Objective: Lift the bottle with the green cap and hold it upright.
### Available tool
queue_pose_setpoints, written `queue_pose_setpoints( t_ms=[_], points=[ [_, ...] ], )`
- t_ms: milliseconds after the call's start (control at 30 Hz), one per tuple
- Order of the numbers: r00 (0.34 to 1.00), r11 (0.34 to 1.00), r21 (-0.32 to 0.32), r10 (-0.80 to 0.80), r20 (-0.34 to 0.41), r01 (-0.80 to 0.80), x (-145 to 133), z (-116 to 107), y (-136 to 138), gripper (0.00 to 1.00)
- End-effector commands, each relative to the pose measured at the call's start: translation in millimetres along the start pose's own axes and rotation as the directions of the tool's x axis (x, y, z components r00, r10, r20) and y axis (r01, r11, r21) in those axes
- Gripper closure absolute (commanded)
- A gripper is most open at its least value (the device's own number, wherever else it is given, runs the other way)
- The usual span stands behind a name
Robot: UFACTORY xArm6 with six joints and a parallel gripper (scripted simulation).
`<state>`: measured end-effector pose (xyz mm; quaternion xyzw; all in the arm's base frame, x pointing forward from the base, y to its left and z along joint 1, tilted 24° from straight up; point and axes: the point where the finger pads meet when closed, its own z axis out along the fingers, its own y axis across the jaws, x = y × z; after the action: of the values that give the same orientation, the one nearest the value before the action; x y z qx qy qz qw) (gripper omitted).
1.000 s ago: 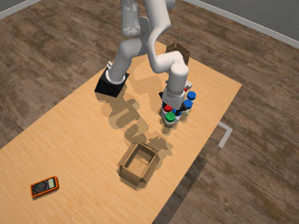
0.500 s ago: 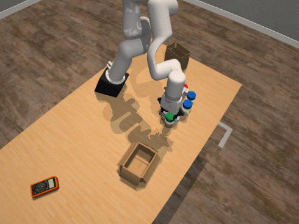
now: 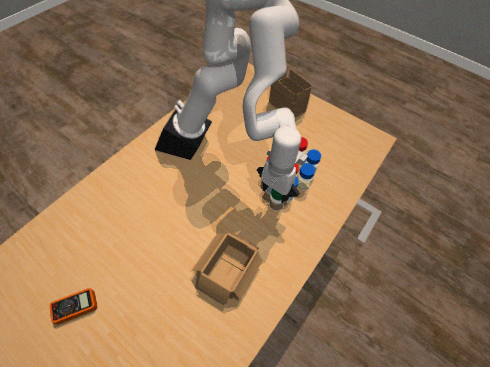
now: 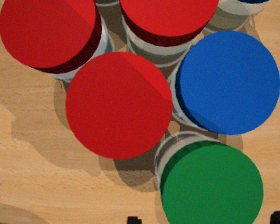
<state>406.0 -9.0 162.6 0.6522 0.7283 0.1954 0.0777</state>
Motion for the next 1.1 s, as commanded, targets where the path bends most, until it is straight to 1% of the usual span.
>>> queue_pose_setpoints(
  t_ms=[0,233,567,800,1067],
  points=[
    [1.0,1.0,-0.008,-0.001,-0.001,0.001,0,19,4,0.21],
    [1.0,1.0,-0.008,-0.001,-0.001,0.001,0,19,4,0.21],
    [1.0,1.0,-0.01,-0.001,-0.002,0.001,0,60,6,0.21],
    [1.0,1.0,-0.01,-0.001,-0.002,0.001,0,60,6,0.21],
    [1.0,1.0,-0.007,-0.001,-0.001,0.001,12,60,5,0.21]
  ],
)
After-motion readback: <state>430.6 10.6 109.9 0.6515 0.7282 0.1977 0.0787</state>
